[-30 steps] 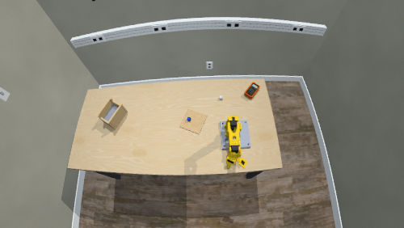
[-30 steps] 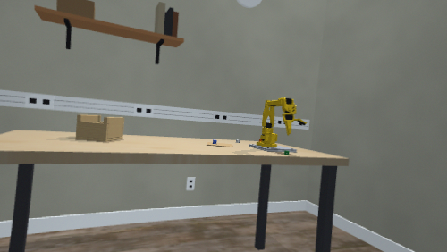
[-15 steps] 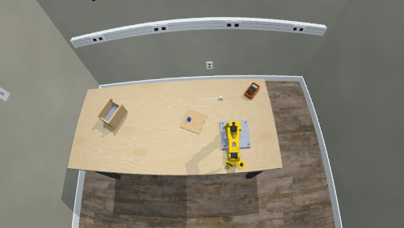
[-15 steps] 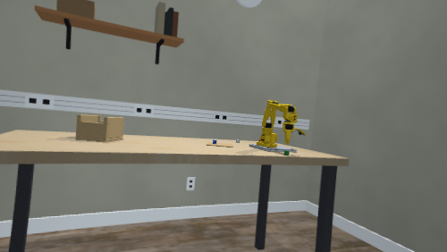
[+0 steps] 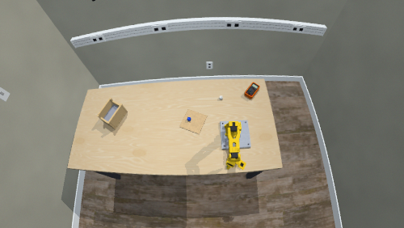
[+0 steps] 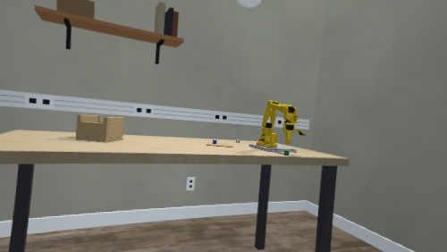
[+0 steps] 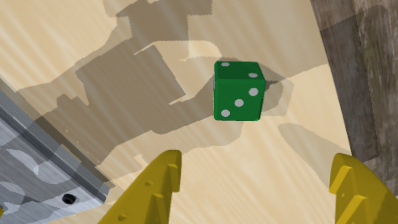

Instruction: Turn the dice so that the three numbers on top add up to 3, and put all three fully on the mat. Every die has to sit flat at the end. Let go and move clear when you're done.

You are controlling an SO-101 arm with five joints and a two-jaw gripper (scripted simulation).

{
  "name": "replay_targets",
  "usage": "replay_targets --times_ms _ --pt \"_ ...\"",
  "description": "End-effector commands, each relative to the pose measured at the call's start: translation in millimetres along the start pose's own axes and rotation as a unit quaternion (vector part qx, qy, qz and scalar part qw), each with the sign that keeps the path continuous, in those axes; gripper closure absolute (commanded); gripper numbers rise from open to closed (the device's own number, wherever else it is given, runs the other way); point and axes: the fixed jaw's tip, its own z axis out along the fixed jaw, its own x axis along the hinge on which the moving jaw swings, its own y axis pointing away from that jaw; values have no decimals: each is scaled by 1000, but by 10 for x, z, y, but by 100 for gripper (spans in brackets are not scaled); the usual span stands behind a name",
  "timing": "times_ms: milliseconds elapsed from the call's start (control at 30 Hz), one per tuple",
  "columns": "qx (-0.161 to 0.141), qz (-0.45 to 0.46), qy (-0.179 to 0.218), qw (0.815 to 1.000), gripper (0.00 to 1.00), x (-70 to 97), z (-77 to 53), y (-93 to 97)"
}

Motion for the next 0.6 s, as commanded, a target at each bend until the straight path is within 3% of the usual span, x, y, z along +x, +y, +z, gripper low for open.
replay_targets --times_ms 0,567 --pt "-11 -8 5 1000 72 3 52 39" --pt "-11 -8 5 1000 72 0 163 32"
